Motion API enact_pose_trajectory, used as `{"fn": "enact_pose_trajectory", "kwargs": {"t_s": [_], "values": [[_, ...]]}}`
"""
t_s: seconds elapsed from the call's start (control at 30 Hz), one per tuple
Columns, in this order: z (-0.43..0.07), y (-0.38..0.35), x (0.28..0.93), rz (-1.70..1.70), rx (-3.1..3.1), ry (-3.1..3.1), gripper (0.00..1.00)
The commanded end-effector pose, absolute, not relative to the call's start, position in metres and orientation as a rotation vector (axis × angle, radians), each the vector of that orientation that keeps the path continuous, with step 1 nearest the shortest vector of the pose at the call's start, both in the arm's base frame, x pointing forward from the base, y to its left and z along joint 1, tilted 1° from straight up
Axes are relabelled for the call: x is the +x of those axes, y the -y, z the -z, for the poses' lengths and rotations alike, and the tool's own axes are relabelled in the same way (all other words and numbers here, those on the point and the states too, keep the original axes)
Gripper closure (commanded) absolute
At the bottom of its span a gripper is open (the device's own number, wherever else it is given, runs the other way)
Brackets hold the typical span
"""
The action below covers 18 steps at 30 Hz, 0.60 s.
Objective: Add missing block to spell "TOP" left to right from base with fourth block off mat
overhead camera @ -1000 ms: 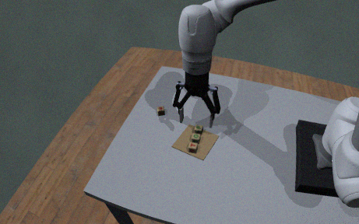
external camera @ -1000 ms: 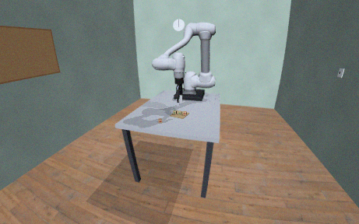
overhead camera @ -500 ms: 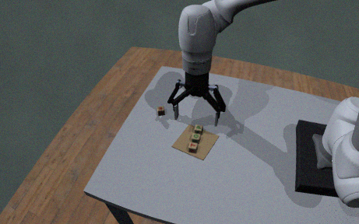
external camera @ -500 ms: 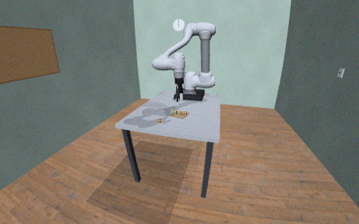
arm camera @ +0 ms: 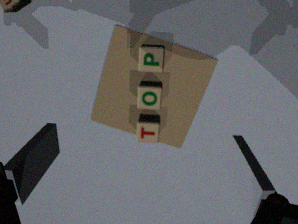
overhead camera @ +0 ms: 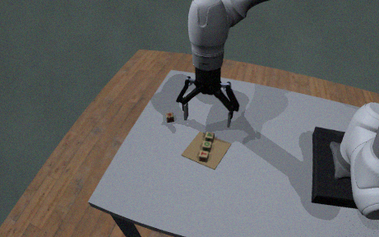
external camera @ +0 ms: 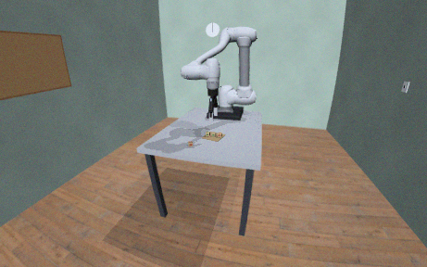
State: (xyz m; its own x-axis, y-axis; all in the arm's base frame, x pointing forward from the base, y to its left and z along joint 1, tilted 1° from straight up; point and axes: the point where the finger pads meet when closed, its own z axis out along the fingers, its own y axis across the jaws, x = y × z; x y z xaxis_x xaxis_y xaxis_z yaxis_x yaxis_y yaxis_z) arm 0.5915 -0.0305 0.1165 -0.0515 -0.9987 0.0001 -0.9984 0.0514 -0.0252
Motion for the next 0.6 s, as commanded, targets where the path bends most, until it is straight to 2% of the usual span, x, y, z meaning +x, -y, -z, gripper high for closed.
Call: {"fn": "enact_pose_trajectory", "kwargs": {"t_s": [0.0, 0.27, 0.57], "values": [[-0.122, 0.031, 0.591, 0.028, -2.151, -2.265, 0.00], [-0.152, 0.030, 0.591, 0.028, -2.151, -2.265, 0.00], [-0.159, 0.030, 0.590, 0.028, -2.151, -2.265, 0.00]]}}
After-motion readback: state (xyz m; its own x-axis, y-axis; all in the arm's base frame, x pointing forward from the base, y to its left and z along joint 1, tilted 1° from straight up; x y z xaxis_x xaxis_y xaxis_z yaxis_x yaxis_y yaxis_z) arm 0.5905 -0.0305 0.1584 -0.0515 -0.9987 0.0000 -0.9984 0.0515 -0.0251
